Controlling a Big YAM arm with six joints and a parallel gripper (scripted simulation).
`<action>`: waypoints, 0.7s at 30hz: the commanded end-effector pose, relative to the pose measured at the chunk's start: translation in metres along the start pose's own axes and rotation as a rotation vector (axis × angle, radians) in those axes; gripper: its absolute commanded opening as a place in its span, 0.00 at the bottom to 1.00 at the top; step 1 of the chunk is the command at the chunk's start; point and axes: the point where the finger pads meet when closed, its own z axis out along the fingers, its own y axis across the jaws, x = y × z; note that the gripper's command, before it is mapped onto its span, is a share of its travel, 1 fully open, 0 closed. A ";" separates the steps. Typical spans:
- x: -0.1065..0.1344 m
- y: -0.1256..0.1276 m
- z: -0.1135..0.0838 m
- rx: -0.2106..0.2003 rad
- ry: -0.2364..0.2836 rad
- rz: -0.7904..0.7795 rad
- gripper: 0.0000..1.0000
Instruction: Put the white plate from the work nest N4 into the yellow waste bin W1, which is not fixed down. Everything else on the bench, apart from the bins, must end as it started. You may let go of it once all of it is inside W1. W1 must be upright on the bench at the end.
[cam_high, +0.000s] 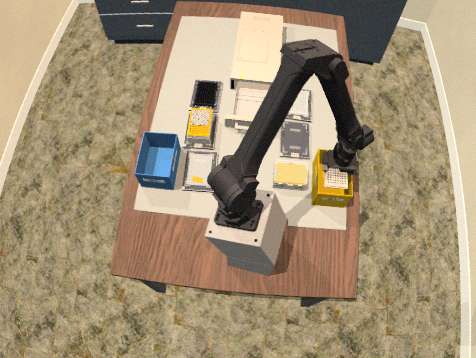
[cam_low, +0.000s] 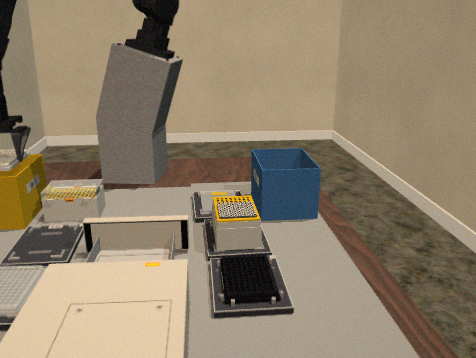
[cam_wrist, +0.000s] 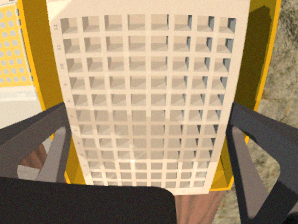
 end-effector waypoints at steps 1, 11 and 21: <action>-0.014 -0.008 0.010 0.018 -0.012 -0.013 0.00; -0.014 -0.007 0.021 0.016 -0.013 -0.017 0.00; -0.014 -0.006 0.032 0.015 -0.012 -0.016 0.00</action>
